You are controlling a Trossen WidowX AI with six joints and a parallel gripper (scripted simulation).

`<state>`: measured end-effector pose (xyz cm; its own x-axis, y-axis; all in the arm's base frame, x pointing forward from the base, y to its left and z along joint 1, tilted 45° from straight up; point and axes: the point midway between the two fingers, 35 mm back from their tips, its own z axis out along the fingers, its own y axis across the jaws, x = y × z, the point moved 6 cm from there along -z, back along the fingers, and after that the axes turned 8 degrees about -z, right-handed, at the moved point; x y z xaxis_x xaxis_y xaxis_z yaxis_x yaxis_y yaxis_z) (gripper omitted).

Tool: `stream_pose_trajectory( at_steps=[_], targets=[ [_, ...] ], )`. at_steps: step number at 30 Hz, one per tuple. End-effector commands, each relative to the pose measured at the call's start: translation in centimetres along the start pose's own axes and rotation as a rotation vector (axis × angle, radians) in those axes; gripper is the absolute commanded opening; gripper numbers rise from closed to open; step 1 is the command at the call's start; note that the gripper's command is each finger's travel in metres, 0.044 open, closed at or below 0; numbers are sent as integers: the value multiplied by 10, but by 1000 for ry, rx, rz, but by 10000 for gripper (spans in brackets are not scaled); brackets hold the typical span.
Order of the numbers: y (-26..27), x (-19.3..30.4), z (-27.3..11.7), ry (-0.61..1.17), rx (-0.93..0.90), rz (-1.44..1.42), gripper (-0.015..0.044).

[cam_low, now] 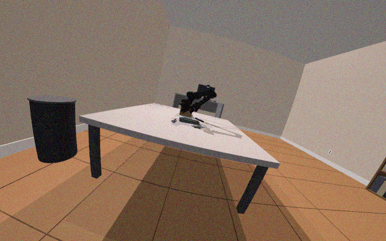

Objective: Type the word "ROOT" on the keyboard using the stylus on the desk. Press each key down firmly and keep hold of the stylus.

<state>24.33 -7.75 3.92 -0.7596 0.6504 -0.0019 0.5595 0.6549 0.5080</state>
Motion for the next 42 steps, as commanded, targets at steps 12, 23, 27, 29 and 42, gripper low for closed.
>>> stream_pose_trajectory(
  at_steps=[12,23,27,29,42],
  targets=[
    [-1,4,6,-15,6,24,150],
    [-2,7,13,-15,6,24,150],
    [-1,8,14,-15,6,24,150],
    [-1,9,15,-15,6,24,150],
    [-1,13,22,-15,5,24,150]
  ],
)
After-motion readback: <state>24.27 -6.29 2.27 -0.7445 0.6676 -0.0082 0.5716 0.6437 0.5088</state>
